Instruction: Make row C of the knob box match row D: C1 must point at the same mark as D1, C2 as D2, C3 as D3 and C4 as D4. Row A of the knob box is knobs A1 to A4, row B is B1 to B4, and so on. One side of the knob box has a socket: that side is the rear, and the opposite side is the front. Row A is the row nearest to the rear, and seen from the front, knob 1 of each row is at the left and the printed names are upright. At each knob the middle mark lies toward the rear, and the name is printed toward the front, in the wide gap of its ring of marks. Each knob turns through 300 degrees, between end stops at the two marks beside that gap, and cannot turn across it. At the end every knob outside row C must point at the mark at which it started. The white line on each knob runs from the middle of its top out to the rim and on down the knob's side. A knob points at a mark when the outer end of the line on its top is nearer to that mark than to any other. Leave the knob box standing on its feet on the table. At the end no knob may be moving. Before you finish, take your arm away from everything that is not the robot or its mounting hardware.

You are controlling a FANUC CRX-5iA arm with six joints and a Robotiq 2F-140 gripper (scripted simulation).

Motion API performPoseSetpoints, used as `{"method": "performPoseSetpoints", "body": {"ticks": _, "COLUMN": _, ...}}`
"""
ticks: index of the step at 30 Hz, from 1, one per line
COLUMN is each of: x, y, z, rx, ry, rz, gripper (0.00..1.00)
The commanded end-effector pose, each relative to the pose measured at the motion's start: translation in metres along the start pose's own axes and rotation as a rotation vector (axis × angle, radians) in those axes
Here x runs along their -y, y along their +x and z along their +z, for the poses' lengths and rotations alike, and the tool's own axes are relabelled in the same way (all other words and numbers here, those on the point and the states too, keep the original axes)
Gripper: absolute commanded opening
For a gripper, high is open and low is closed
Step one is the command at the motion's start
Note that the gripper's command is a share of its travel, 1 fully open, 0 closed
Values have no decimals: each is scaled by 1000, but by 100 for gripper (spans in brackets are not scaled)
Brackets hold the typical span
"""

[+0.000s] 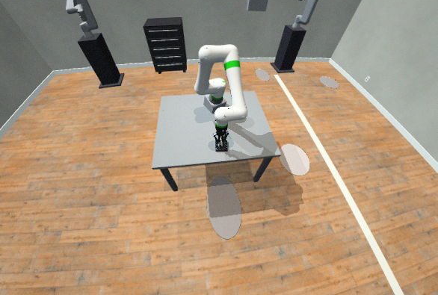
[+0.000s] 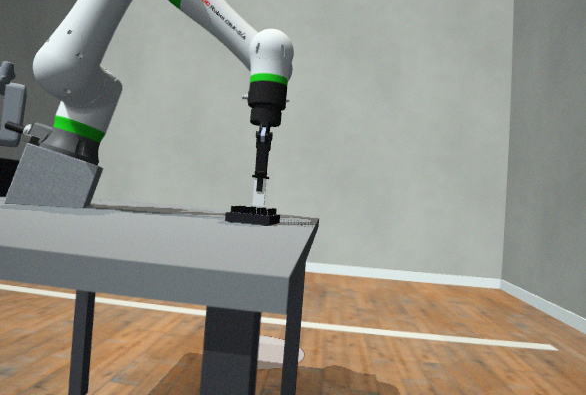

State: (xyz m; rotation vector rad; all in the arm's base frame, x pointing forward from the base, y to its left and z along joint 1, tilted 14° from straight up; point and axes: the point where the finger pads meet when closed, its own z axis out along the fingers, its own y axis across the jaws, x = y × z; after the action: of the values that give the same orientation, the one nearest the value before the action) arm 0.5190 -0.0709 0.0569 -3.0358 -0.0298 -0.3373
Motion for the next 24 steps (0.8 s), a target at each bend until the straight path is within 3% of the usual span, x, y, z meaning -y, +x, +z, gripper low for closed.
{"method": "performPoseSetpoints", "body": {"ticks": 1, "x": 0, "y": 0, "z": 0, "rx": 0, "ry": 0, "rz": 0, "gripper": 12}}
{"method": "performPoseSetpoints", "body": {"ticks": 24, "x": 0, "y": 0, "z": 10, "rx": 0, "ry": 0, "rz": 0, "gripper": 12}}
